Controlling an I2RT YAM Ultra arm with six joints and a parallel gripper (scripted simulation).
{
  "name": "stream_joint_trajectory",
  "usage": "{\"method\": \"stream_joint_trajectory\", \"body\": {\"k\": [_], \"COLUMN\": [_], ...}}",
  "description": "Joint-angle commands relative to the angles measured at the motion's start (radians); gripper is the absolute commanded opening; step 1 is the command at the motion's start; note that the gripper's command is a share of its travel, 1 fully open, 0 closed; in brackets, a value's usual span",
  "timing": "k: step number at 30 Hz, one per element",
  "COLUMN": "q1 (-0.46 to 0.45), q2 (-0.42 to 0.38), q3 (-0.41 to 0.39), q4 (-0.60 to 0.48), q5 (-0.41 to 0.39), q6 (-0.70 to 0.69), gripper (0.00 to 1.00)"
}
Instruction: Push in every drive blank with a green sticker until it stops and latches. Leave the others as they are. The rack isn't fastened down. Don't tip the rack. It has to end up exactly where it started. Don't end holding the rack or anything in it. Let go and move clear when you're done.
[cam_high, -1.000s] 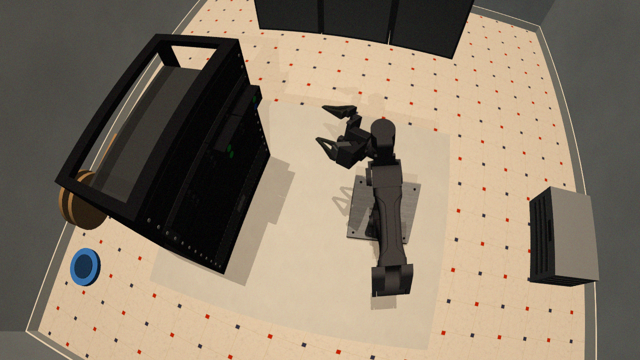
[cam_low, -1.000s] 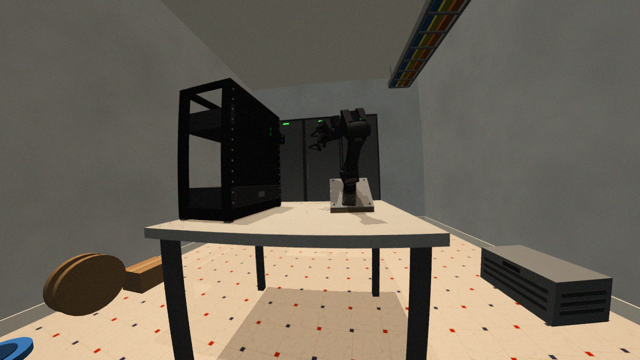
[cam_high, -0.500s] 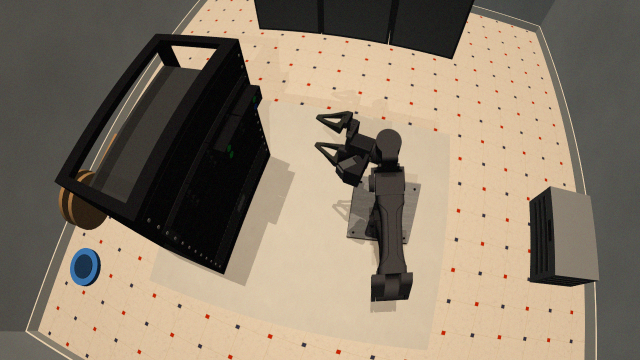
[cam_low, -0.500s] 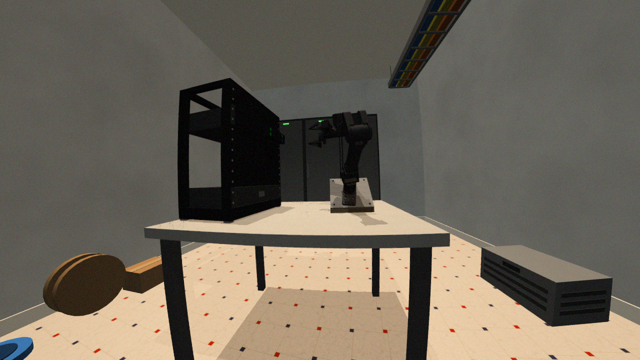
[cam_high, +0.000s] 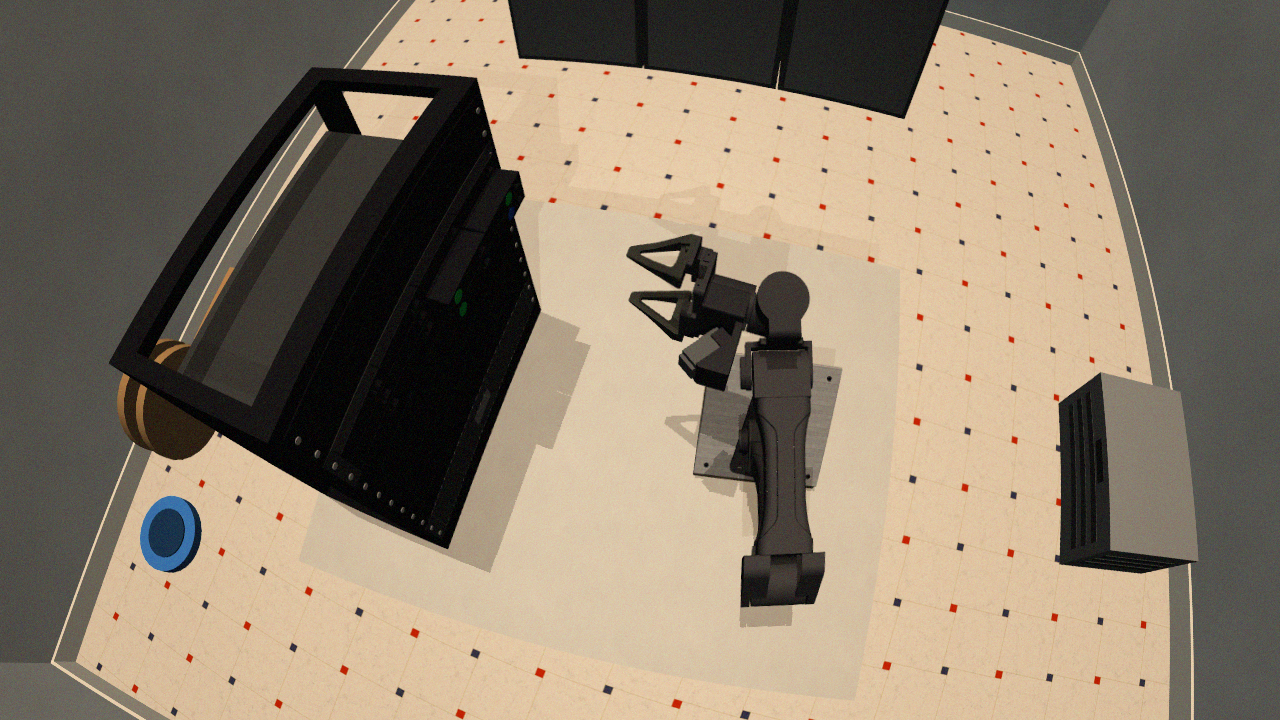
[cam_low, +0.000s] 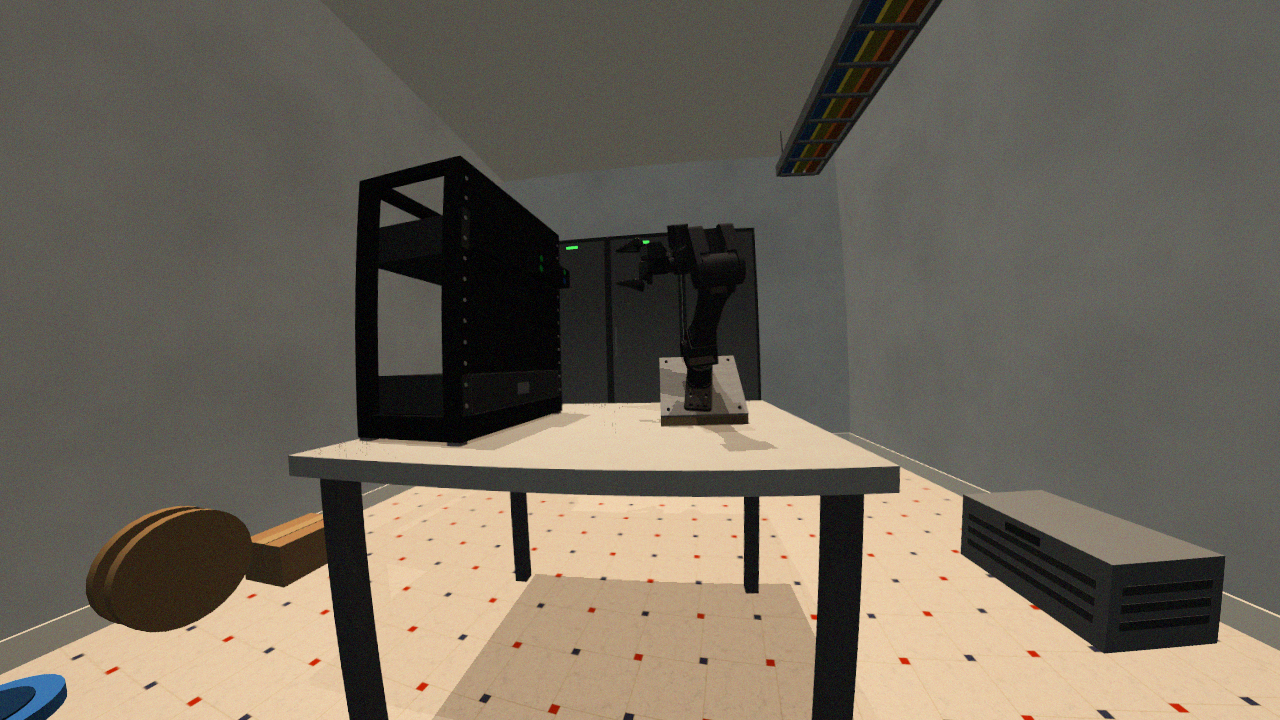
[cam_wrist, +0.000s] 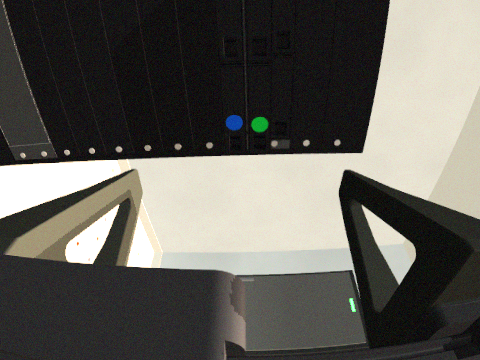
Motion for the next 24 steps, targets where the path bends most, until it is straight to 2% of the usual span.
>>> {"method": "stream_joint_trajectory", "body": {"k": [1, 24], "q1": [-0.015, -0.017], "q2": [-0.022, -0.024], "q3": [-0.018, -0.022], "q4": [0.026, 0.029], "q5": [-0.022, -0.026], "q6": [-0.012, -0.007], "gripper": [1.0, 1.0]}}
